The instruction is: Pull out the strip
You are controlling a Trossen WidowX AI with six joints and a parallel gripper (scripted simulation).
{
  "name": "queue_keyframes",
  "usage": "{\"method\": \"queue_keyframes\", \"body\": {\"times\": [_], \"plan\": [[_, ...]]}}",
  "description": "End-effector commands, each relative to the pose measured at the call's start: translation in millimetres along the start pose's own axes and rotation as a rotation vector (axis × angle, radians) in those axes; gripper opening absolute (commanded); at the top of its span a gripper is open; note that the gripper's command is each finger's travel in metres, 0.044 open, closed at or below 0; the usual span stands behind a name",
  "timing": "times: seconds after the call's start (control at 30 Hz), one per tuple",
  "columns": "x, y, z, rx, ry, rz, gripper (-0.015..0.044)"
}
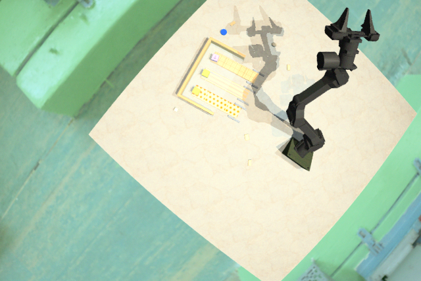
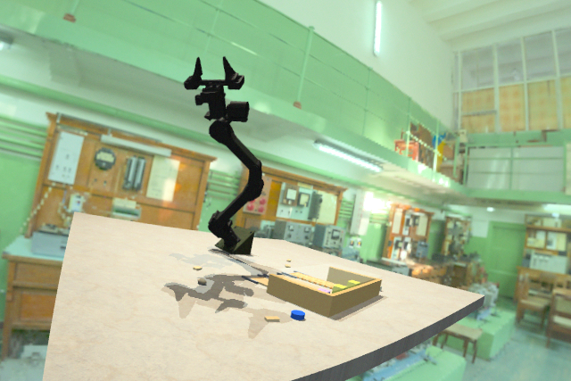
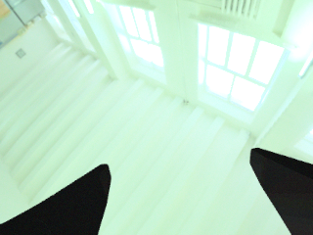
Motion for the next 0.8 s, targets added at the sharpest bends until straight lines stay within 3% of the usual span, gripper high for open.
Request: {"method": "queue_keyframes", "body": {"times": [0.0, 0.37, 0.77], "plan": [[-7.5, 38.4, -19.6, 0.13, 0.052, 0.087, 0.04], [-49.2, 171.3, -41.6, 0.732, 0.262, 0.358, 0.04], [-101.7, 274.2, 60.1, 1.477, 0.394, 0.725, 0.04]]}}
Point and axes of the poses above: the point midway between the two fingers, 35 mm back from their tips, its own x axis out along the fingers, its own y axis across the jaws, z = x × y, the point moved 5 cm from there along -x, back along the fingers, and after that the axes turned 5 degrees about -x, right-handed, at the moved point
